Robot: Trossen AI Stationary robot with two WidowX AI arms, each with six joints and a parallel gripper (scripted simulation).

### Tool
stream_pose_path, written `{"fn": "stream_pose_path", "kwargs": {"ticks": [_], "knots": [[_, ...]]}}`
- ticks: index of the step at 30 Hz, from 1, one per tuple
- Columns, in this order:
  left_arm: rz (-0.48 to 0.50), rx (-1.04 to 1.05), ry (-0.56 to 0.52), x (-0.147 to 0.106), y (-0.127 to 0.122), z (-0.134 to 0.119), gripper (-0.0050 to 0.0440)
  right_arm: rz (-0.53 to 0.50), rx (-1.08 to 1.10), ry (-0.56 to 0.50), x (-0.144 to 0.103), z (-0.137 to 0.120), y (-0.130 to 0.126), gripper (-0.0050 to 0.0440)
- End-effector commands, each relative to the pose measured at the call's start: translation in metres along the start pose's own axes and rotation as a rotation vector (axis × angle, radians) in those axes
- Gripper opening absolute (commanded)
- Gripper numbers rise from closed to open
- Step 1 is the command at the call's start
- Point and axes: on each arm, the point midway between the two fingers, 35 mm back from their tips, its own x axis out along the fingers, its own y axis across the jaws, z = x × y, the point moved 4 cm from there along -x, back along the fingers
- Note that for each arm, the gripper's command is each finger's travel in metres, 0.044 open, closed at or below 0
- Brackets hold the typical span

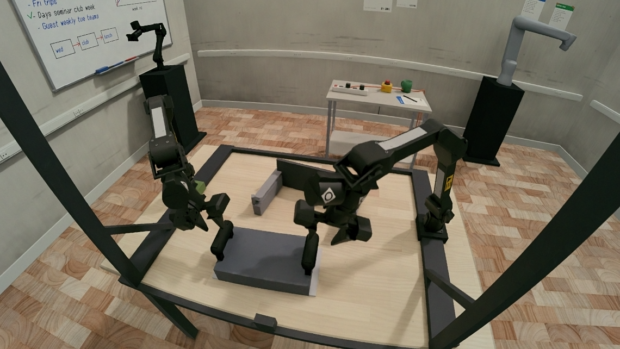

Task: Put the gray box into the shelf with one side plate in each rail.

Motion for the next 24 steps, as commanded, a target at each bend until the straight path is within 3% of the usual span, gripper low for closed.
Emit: {"fn": "stream_pose_path", "kwargs": {"ticks": [1, 9, 15, 24], "knots": [[0.024, -0.008, -0.026, -0.009, 0.005, 0.002, 0.0283, 0.025, 0.062, -0.033, 0.008, -0.001, -0.001, 0.0283], [0.024, -0.008, -0.026, -0.009, 0.005, 0.002, 0.0283, 0.065, 0.096, -0.047, 0.033, 0.000, 0.003, 0.0283], [0.008, 0.000, -0.011, 0.026, 0.004, 0.000, 0.0283, 0.065, 0.092, -0.047, 0.068, 0.002, 0.005, 0.0268], [0.009, 0.000, -0.011, 0.058, 0.004, 0.000, 0.0243, 0.075, 0.094, -0.039, 0.079, 0.000, 0.013, 0.0224]]}}
